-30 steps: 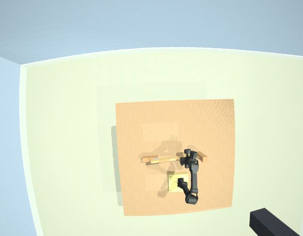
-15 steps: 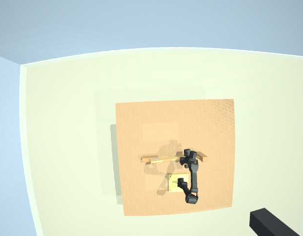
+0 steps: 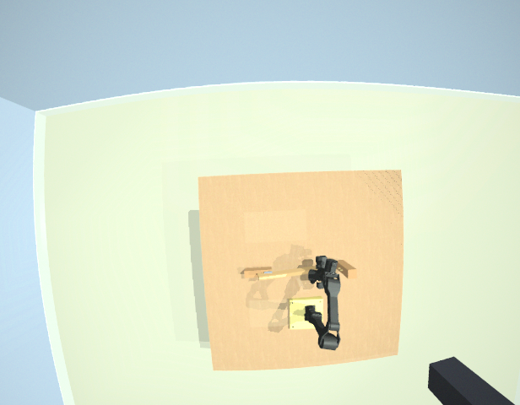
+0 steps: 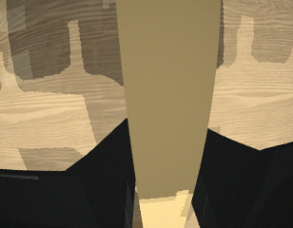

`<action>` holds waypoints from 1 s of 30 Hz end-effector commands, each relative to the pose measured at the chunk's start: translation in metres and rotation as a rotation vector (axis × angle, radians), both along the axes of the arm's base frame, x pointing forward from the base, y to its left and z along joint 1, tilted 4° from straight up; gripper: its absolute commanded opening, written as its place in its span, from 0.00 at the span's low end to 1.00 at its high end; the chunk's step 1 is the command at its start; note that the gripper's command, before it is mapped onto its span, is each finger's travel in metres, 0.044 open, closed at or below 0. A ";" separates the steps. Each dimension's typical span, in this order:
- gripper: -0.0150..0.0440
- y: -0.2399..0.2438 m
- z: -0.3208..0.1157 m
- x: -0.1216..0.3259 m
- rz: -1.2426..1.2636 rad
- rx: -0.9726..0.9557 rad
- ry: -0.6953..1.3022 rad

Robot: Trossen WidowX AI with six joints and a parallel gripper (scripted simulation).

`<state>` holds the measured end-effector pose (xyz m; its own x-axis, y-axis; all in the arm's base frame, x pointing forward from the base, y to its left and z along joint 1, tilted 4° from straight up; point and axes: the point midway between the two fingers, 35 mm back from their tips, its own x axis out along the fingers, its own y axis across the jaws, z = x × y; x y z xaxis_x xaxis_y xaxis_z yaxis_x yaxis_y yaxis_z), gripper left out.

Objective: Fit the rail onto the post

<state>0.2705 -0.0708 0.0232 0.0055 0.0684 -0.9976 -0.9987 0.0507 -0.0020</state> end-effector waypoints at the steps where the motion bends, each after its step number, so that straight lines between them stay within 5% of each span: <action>1: 0.25 0.000 -0.001 0.000 -0.002 -0.002 0.001; 30: 0.25 -0.001 0.013 0.003 -0.002 -0.002 0.000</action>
<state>0.2678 -0.0713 0.0280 -0.0196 0.0656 -0.9977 -0.9982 0.0557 0.0232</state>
